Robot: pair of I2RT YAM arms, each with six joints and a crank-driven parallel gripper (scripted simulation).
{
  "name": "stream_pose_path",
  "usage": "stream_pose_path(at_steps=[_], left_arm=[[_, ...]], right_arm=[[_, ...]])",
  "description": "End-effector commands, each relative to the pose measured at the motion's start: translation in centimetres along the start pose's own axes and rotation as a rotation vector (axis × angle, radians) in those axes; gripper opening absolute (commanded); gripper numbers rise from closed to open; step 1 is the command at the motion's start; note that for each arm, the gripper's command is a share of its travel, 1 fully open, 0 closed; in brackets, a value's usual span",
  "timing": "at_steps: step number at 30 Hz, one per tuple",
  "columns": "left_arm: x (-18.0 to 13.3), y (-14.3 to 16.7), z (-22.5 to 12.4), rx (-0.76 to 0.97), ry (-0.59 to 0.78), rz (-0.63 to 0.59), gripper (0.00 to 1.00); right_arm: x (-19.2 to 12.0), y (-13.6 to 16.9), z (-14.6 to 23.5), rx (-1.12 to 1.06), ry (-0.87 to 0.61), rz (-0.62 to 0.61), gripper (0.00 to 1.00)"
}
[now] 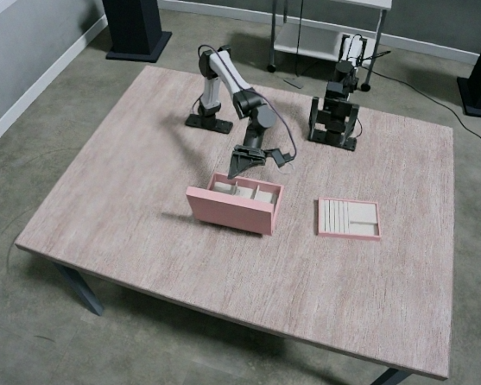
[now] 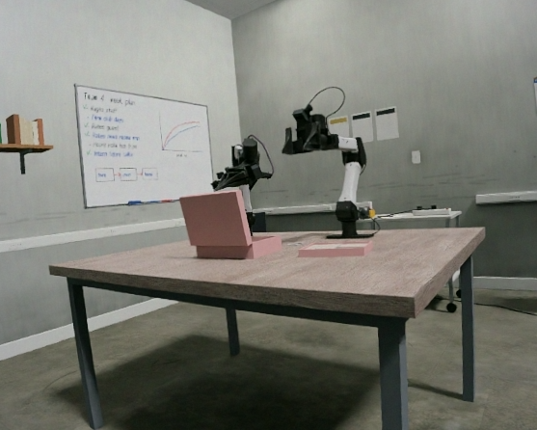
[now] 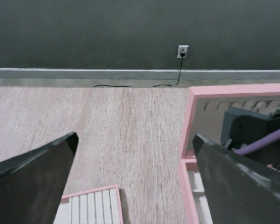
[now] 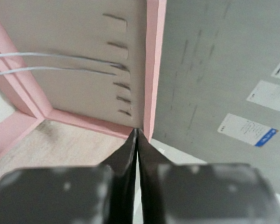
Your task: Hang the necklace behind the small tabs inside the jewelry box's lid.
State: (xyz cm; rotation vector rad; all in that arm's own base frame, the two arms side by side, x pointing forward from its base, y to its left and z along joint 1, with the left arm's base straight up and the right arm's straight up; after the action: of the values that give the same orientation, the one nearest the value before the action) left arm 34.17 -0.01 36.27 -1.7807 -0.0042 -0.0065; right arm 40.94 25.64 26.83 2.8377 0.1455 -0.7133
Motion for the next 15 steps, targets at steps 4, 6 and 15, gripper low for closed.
stream_pose_path(at_steps=[4, 6, 15], left_arm=[[0.1, -0.3, 0.1, -0.002, -0.007, -0.007, 1.0], [0.2, 0.0, 0.2, -0.001, -0.01, 0.002, 1.0], [0.1, -0.1, 0.2, 0.002, -0.009, -0.006, 1.0]], right_arm=[[-0.8, 4.0, -1.7, 0.271, 0.074, -0.034, 0.0], [-1.0, 5.9, -2.0, 0.408, 0.103, -0.058, 0.0], [-2.6, 12.7, -2.0, 0.861, 0.196, -0.139, 0.0]])
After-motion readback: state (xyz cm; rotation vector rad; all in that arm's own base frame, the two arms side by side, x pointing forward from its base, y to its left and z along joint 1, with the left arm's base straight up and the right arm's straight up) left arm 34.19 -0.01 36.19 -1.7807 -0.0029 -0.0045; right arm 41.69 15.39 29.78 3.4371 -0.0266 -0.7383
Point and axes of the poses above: on each arm, the point where the finger pads meet when closed, its own x axis out along the fingers, its own z axis across the jaws, y = z × x, the point moved 4 cm from there along -x, back along the fingers, and after that the axes turned 12 degrees about -x, right-handed, at the moved point
